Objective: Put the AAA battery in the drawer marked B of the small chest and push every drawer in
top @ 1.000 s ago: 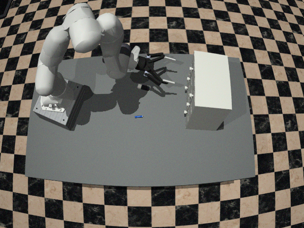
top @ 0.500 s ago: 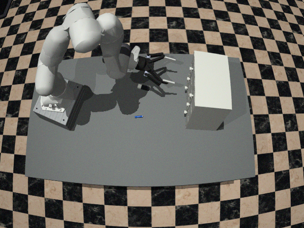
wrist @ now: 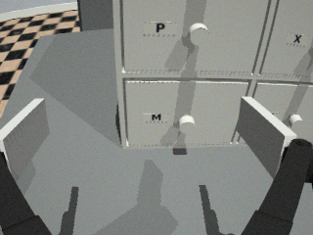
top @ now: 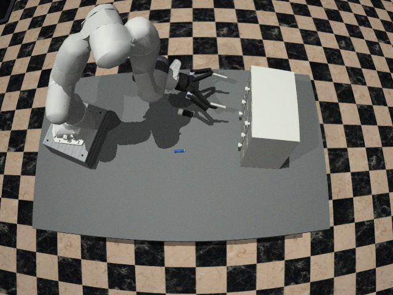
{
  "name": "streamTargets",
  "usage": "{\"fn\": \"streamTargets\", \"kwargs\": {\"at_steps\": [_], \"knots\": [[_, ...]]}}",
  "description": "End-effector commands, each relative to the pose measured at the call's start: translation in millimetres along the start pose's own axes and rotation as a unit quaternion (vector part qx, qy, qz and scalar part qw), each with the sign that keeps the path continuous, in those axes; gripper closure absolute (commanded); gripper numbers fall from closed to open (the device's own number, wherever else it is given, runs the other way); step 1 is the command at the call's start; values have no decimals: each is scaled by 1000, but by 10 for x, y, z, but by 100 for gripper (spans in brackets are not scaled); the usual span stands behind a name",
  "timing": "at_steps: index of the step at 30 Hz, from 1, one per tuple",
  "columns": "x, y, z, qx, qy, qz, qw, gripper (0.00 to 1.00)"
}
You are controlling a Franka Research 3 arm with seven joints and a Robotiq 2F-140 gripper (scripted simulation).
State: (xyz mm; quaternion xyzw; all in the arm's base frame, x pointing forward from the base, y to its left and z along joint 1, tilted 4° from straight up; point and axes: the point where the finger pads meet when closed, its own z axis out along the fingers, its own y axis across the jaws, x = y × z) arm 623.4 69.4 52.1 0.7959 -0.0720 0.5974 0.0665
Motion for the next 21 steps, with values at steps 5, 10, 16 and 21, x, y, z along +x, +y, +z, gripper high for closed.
{"fn": "streamTargets", "kwargs": {"at_steps": [5, 10, 16, 21], "knots": [[-13, -7, -6, 2, 0, 1, 1000, 0], [-13, -7, -6, 2, 0, 1, 1000, 0], [-4, -7, -9, 1, 0, 1, 1000, 0], [86, -7, -42, 1, 0, 1, 1000, 0]]}}
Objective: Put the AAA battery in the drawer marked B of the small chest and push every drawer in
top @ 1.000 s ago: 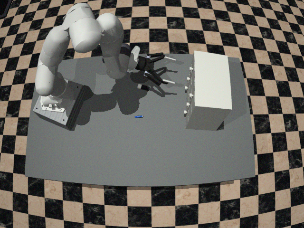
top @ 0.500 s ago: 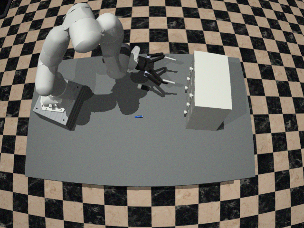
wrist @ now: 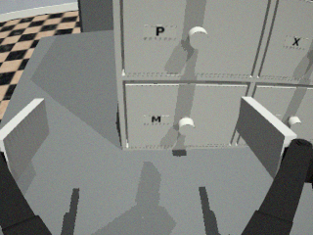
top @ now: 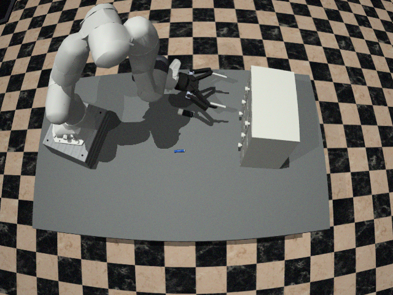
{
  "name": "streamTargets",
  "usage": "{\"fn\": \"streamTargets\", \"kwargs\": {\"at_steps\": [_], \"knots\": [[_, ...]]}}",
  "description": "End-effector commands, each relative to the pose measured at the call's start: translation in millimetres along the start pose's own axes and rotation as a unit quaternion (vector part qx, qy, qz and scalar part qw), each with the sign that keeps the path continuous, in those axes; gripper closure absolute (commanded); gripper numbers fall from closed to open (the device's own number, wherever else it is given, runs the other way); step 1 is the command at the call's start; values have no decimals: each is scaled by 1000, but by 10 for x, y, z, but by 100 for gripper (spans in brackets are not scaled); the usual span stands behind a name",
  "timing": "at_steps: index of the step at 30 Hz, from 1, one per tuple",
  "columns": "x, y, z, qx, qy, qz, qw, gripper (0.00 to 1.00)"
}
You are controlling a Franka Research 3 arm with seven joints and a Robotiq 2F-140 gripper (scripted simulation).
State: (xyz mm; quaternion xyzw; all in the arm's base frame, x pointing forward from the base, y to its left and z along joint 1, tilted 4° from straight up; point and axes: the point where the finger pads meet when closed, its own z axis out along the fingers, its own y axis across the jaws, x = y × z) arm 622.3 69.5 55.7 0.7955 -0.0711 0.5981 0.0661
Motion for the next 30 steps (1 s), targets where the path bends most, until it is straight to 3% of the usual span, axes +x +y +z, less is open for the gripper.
{"fn": "streamTargets", "kwargs": {"at_steps": [1, 18, 30], "knots": [[81, -9, -31, 1, -1, 2, 1000, 0], [208, -9, -80, 1, -3, 2, 1000, 0], [236, -7, -142, 0, -32, 2, 999, 0]]}}
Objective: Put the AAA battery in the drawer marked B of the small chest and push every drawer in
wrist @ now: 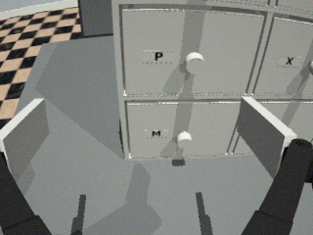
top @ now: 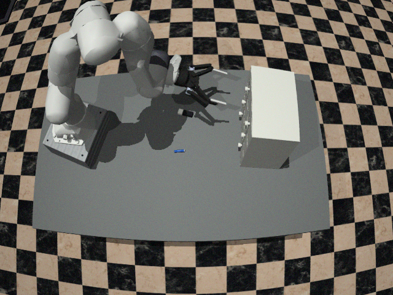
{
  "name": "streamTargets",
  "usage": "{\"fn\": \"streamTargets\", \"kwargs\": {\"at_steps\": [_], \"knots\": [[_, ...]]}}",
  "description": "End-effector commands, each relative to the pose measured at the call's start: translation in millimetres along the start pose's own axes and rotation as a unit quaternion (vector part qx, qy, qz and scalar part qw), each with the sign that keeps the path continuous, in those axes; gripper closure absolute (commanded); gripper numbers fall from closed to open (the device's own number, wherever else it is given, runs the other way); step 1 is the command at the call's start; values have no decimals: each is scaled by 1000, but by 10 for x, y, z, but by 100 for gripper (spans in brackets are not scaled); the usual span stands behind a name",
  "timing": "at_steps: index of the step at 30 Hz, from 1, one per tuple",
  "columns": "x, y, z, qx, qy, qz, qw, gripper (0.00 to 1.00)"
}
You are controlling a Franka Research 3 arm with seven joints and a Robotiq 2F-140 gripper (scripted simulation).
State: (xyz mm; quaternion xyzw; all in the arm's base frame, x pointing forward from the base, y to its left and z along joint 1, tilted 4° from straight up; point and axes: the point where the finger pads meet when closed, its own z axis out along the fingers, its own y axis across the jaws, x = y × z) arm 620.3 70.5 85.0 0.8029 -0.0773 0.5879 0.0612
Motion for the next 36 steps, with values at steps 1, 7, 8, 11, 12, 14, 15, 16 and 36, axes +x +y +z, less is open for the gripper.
{"fn": "streamTargets", "kwargs": {"at_steps": [1, 7, 8, 11, 12, 14, 15, 16, 36], "knots": [[-36, -6, -51, 0, -25, -5, 1000, 0], [5, -6, -148, 0, -70, -5, 998, 0], [14, -6, -169, 0, -79, -5, 997, 0], [43, -7, -239, 0, -111, -5, 994, 0], [53, -5, -264, 0, -123, -5, 992, 0], [53, -5, -264, 0, -123, -5, 992, 0], [66, -7, -292, 0, -136, -5, 991, 0], [77, -5, -321, -1, -150, -5, 989, 0], [252, -12, -723, -2, -330, -5, 944, 0]]}}
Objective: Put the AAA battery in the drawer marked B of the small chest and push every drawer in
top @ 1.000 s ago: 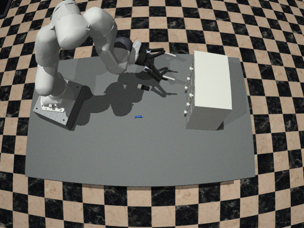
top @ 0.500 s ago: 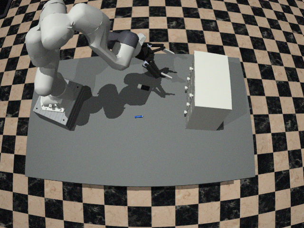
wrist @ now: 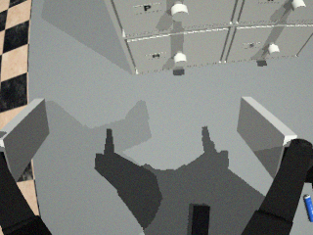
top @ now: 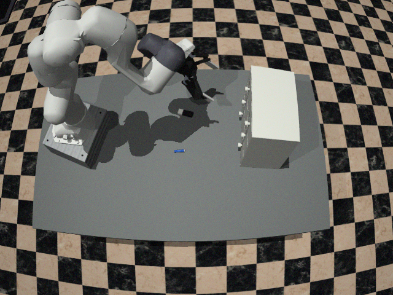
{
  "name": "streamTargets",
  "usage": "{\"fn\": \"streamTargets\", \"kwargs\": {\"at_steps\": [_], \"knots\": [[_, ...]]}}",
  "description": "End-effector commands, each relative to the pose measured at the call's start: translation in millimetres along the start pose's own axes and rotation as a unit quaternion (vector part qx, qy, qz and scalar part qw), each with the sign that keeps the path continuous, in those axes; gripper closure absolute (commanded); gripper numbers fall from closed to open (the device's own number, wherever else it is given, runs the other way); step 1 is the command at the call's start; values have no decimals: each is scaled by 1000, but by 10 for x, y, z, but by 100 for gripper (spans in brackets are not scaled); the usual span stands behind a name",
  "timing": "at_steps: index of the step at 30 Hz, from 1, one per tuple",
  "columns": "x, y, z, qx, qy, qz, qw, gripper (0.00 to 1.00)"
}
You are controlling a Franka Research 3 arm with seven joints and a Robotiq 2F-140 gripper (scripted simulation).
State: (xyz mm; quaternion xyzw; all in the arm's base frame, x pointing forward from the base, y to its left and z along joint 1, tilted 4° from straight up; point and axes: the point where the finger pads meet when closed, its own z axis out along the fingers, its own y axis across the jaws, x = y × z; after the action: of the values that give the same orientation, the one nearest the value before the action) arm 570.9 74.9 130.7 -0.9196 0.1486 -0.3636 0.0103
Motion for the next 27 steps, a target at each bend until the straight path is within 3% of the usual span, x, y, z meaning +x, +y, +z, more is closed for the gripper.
{"fn": "streamTargets", "kwargs": {"at_steps": [1, 10, 12, 19, 27], "knots": [[-100, -60, -96, -34, -81, -75, 993, 0], [-117, -60, -245, -37, -142, -70, 987, 0], [-117, -60, -245, -37, -142, -70, 987, 0], [-142, -66, -423, -25, -173, -46, 984, 0], [-165, -73, -593, -10, -184, -22, 983, 0]]}}
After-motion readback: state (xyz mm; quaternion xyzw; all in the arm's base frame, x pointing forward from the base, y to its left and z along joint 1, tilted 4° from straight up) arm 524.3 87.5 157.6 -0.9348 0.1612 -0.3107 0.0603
